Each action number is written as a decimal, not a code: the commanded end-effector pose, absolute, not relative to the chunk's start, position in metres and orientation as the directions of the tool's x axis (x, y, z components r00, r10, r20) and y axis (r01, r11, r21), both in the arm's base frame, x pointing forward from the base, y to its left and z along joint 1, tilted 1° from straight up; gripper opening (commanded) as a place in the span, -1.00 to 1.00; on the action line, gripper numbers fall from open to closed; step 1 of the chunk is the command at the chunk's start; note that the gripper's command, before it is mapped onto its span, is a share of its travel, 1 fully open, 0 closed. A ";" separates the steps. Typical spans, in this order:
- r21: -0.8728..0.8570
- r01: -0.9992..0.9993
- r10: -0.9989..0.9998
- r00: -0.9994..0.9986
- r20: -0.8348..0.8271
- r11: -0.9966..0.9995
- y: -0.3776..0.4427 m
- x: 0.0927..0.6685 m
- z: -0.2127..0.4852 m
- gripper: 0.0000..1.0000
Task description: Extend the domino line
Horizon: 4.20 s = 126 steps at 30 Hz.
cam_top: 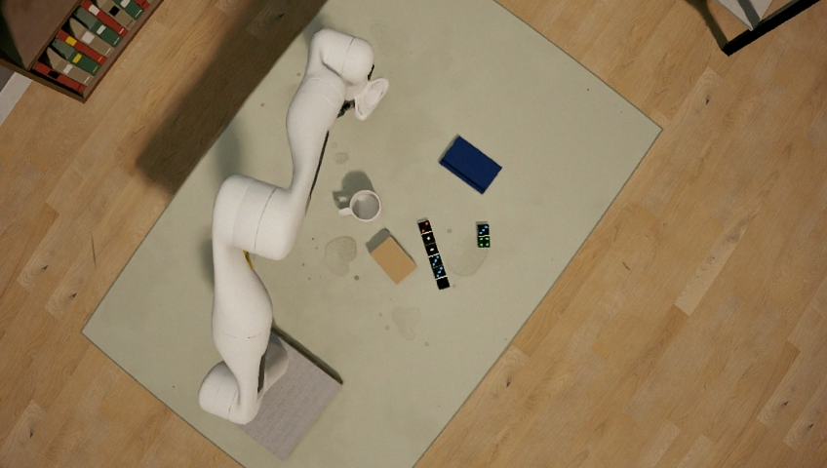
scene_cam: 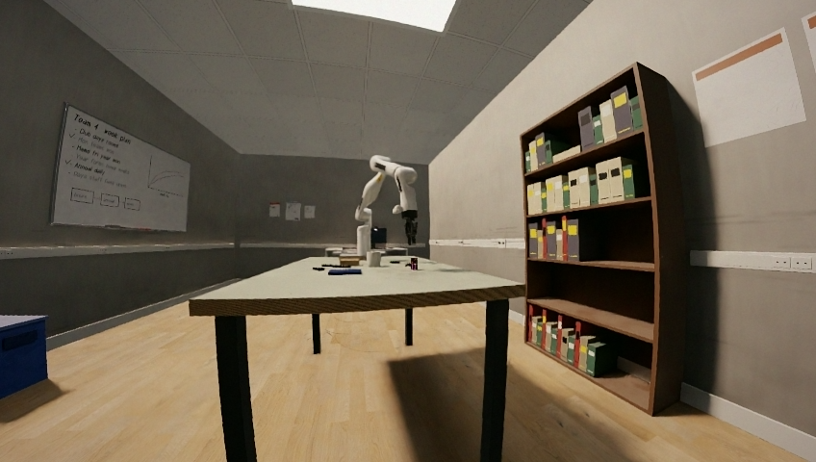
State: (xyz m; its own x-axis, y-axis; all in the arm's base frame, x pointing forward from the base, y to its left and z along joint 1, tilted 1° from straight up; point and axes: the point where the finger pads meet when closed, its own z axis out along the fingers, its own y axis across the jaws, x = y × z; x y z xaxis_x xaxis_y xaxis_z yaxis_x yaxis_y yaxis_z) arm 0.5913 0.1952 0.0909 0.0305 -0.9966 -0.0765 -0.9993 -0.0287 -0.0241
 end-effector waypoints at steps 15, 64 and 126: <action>-0.009 -0.797 -0.797 0.604 -0.018 -0.603 0.203 0.596 0.080 -0.03; 0.007 -0.660 -0.660 0.751 -0.006 -0.751 0.204 0.598 0.076 -0.03; 0.006 -0.659 -0.659 0.752 -0.006 -0.752 0.203 0.598 0.045 -0.03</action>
